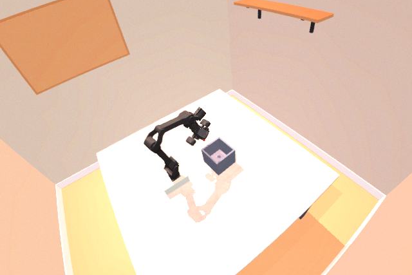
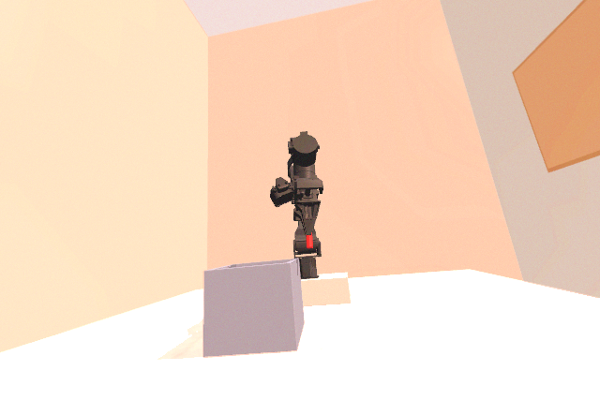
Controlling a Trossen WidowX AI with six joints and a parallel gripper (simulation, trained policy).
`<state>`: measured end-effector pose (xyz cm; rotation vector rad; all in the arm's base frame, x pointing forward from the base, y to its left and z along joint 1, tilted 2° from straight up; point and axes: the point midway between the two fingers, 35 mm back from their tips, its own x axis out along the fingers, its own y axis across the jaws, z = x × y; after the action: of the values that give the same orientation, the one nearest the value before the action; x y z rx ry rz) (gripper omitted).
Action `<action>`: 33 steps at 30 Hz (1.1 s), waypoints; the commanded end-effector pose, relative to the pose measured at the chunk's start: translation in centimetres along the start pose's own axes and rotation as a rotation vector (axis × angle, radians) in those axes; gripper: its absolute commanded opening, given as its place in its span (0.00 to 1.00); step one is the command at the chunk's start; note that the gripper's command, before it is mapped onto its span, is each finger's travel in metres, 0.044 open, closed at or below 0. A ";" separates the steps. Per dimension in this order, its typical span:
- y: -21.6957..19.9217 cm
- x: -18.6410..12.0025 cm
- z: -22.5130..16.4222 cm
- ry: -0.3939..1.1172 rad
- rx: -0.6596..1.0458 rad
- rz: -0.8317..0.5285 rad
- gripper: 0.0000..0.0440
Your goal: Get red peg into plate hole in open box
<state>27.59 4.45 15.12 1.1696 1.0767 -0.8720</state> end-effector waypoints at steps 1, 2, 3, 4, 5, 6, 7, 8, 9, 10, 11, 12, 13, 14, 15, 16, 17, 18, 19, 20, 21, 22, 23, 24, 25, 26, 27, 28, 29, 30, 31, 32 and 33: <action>0.1 -0.1 1.2 -0.017 0.002 -0.010 0.00; 0.1 0.0 1.5 -0.020 0.004 -0.015 0.00; 0.1 0.0 1.8 -0.023 0.005 -0.019 0.00; 0.1 0.0 2.1 -0.025 0.007 -0.023 0.00; 0.0 0.1 2.3 -0.028 0.009 -0.027 0.00; 0.0 0.1 2.6 -0.030 0.010 -0.032 0.00; 0.0 0.2 2.9 -0.032 0.012 -0.036 0.00; 0.0 0.2 3.2 -0.034 0.013 -0.040 0.00; 0.0 0.3 3.5 -0.036 0.015 -0.044 0.00; 0.0 0.4 3.7 -0.037 0.016 -0.049 0.00; 0.0 0.4 4.0 -0.038 0.017 -0.053 0.00; 0.0 0.5 4.2 -0.039 0.018 -0.057 0.00; 0.0 0.6 4.5 -0.040 0.019 -0.061 0.00; 0.0 0.7 4.7 -0.040 0.020 -0.065 0.00; 0.0 0.8 5.0 -0.040 0.021 -0.069 0.00; 0.0 0.8 5.2 -0.040 0.022 -0.073 0.00; 0.0 0.9 5.4 -0.040 0.023 -0.077 0.00; 0.0 1.0 5.7 -0.040 0.023 -0.081 0.00; 0.0 1.1 5.9 -0.039 0.024 -0.085 0.00; 0.0 1.3 6.1 -0.038 0.024 -0.089 0.00; -0.1 1.4 6.3 -0.038 0.024 -0.093 0.00; -0.1 1.5 6.5 -0.037 0.025 -0.096 0.00; -0.1 1.6 6.7 -0.037 0.025 -0.100 0.00; -0.1 1.8 6.9 -0.036 0.025 -0.103 0.00; -0.1 1.9 7.1 -0.036 0.025 -0.107 0.00; -0.1 2.1 7.4 -0.036 0.025 -0.110 0.00; -0.1 2.2 7.6 -0.035 0.025 -0.112 0.00; -0.1 2.4 7.8 -0.035 0.025 -0.116 0.00; -0.2 2.6 8.0 -0.035 0.026 -0.120 0.00; -0.2 2.9 8.2 -0.034 0.026 -0.124 0.00; -0.3 3.1 8.4 -0.033 0.027 -0.128 0.00; -0.3 3.4 8.5 -0.032 0.027 -0.132 0.00; -0.4 3.6 8.7 -0.031 0.028 -0.136 0.00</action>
<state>29.76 -3.71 12.47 1.1144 1.1226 -1.0100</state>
